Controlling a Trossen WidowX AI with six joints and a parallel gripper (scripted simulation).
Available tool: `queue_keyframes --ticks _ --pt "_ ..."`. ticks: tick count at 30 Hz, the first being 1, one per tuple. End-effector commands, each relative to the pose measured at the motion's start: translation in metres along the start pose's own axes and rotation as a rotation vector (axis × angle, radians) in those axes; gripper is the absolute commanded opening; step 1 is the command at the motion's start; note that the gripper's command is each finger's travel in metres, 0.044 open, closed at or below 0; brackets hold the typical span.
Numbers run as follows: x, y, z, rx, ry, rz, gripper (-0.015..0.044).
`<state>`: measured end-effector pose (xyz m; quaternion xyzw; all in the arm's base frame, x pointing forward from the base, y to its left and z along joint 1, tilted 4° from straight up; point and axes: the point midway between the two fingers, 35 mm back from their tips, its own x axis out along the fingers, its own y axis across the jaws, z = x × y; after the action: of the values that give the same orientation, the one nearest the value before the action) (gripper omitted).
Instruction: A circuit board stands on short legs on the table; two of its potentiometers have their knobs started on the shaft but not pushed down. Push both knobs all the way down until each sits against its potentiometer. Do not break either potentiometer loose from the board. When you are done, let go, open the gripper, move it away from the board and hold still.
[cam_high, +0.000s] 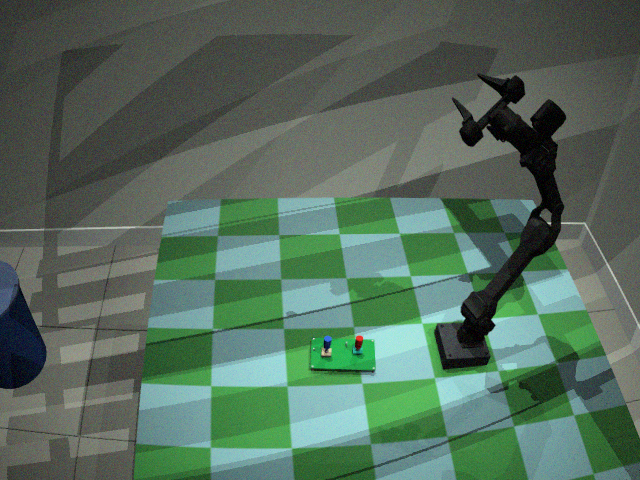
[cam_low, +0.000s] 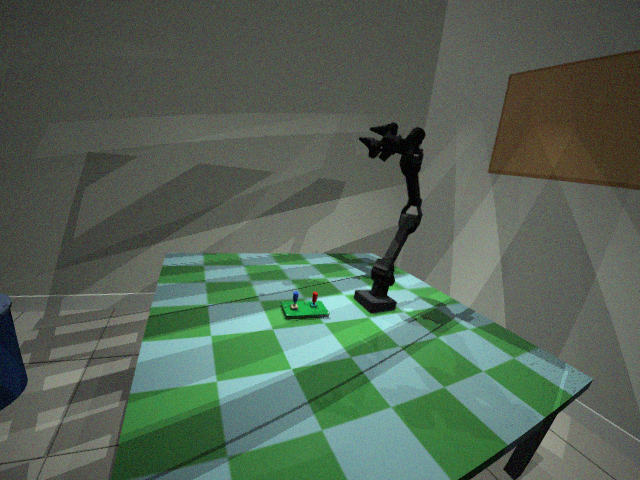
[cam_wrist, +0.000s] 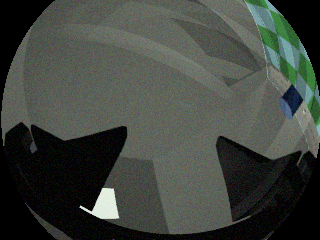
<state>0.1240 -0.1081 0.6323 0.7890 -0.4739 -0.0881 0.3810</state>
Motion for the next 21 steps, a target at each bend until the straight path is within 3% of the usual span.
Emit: queue_keyframes --ticks 1,15,21 --pt "0.0 -0.001 -0.001 -0.005 0.001 -0.001 0.0374" --pt "0.012 -0.075 -0.034 -0.441 0.105 -0.086 0.0006" --pt "0.016 -0.107 -0.043 -0.607 0.158 -0.12 0.0"
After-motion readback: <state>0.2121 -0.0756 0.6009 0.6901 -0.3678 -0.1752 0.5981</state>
